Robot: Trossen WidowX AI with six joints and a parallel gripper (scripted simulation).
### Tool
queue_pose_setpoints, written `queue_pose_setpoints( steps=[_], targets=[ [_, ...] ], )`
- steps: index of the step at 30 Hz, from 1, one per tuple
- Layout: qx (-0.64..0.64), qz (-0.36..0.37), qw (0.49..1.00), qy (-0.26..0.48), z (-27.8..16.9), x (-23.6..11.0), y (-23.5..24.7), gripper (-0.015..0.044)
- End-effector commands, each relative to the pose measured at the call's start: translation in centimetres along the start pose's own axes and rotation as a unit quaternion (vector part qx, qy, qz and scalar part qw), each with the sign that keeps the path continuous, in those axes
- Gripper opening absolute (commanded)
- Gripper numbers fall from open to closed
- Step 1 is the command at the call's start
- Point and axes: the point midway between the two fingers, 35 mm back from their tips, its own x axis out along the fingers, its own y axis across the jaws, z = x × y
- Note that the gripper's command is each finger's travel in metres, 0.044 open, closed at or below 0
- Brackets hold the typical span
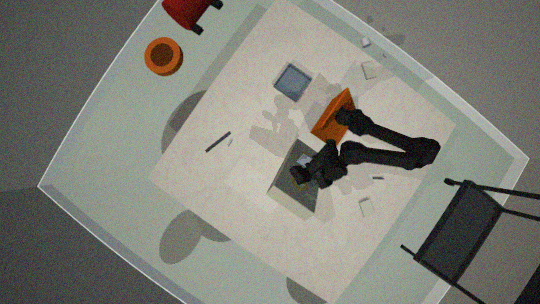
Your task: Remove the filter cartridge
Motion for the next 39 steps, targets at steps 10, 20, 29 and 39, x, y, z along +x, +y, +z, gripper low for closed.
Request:
queue_pose_setpoints(
  steps=[10,20,29,39],
  targets=[
    [0.226,-0.003,0.974,0.005,-0.1,0.5,-0.1,0.0],
    [0.392,-0.003,0.92,0.004,-0.1,0.4,-0.1,0.0],
    [0.525,-0.004,0.851,0.004,-0.1,0.4,-0.1,0.0],
    [0.496,-0.006,0.868,0.011,-0.4,-2.0,-0.4,0.0]
  ],
)
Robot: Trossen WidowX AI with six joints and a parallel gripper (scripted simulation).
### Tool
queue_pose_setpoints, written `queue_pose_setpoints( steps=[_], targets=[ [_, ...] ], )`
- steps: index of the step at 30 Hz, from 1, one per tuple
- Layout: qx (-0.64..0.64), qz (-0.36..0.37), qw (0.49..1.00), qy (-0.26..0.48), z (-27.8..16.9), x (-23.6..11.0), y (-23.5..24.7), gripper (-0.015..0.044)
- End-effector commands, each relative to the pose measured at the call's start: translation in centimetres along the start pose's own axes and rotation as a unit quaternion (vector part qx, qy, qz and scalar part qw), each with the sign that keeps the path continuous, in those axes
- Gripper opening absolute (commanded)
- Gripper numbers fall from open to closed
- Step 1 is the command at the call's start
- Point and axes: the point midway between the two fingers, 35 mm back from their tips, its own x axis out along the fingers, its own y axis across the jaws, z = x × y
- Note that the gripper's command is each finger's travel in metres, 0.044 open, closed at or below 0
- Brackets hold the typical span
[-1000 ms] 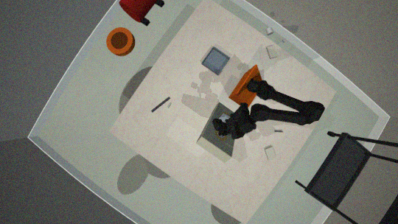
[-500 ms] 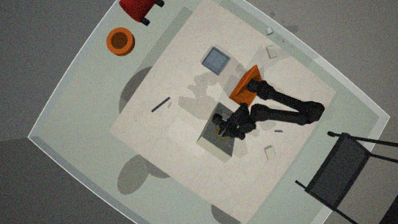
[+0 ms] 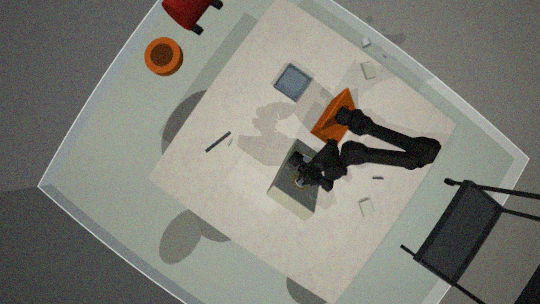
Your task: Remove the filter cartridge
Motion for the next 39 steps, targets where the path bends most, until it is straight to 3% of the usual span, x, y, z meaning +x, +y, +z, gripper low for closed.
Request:
queue_pose_setpoints(
  steps=[1,12,25,39],
  targets=[
    [0.001,-0.007,1.0,-0.001,0.0,-1.9,-0.5,0.0],
    [-0.018,-0.003,1.0,-0.005,-0.2,-6.6,-0.1,0.0],
    [-0.018,-0.003,1.0,-0.005,-0.4,-6.6,-0.1,0.0],
    [-0.018,-0.003,1.0,-0.005,-5.0,-5.9,-0.6,0.0]
  ],
)
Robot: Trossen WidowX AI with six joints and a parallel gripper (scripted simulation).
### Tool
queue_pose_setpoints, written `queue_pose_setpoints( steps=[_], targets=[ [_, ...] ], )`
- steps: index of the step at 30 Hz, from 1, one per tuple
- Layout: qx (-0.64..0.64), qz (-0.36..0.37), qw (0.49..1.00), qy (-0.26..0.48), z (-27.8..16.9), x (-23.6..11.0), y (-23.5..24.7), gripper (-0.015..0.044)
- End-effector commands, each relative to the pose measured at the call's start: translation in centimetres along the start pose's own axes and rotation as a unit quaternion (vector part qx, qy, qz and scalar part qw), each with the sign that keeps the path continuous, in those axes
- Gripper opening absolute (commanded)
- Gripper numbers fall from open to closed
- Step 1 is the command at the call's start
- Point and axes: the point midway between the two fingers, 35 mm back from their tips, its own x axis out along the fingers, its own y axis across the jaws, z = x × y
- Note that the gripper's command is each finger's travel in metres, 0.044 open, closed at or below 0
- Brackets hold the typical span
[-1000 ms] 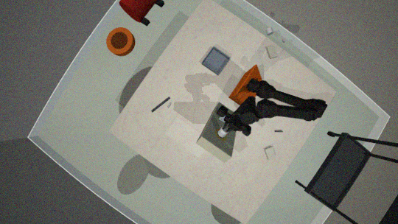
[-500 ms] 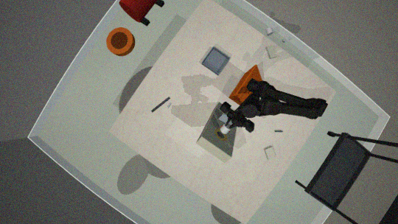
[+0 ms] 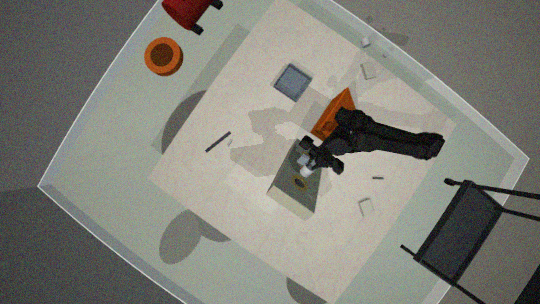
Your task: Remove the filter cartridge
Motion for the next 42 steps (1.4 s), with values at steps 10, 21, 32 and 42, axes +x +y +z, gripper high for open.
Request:
queue_pose_setpoints(
  steps=[10,21,32,42],
  targets=[
    [0.001,0.002,1.0,0.001,-3.1,0.3,0.0,0.0026],
    [0.001,0.002,1.0,0.001,-3.1,0.3,0.0,0.0097],
    [-0.005,-0.001,1.0,-0.004,3.3,-0.5,0.4,0.0097],
    [-0.009,-0.005,1.0,-0.005,7.9,-3.4,0.5,0.0254]
  ],
)
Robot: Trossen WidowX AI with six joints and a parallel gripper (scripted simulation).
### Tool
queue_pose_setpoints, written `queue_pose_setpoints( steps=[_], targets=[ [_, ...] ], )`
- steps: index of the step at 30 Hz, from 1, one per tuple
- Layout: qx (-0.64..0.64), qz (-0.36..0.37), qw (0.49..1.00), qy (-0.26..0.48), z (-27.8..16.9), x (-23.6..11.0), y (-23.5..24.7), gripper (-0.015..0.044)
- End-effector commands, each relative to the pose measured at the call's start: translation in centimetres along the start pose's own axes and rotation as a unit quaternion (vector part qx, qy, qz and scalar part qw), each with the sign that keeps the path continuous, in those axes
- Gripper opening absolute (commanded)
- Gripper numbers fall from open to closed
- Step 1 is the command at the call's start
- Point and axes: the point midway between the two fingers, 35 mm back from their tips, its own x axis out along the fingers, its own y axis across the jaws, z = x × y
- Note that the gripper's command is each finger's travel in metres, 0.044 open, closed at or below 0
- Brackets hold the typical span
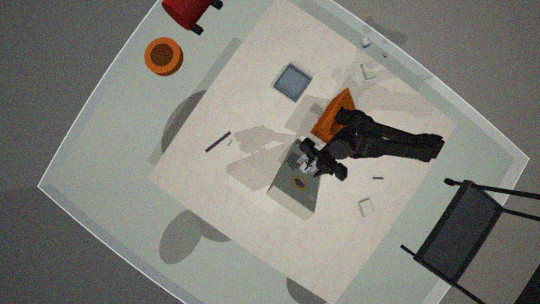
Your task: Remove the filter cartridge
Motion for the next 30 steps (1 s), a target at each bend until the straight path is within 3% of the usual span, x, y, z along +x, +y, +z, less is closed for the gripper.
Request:
queue_pose_setpoints(
  steps=[1,6,10,16,30],
  targets=[
    [-0.01,0.0,1.0,-0.008,3.5,-2.4,0.2,0.0281],
    [-0.011,0.001,1.0,-0.01,4.7,-3.6,0.4,0.0412],
    [-0.013,-0.007,0.999,0.052,1.1,-1.7,-0.2,0.0307],
    [-0.03,-0.003,0.978,0.205,-7.4,0.6,-0.3,0.0305],
    [-0.031,-0.004,0.977,0.21,-8.2,1.9,-0.4,0.0305]
  ],
)
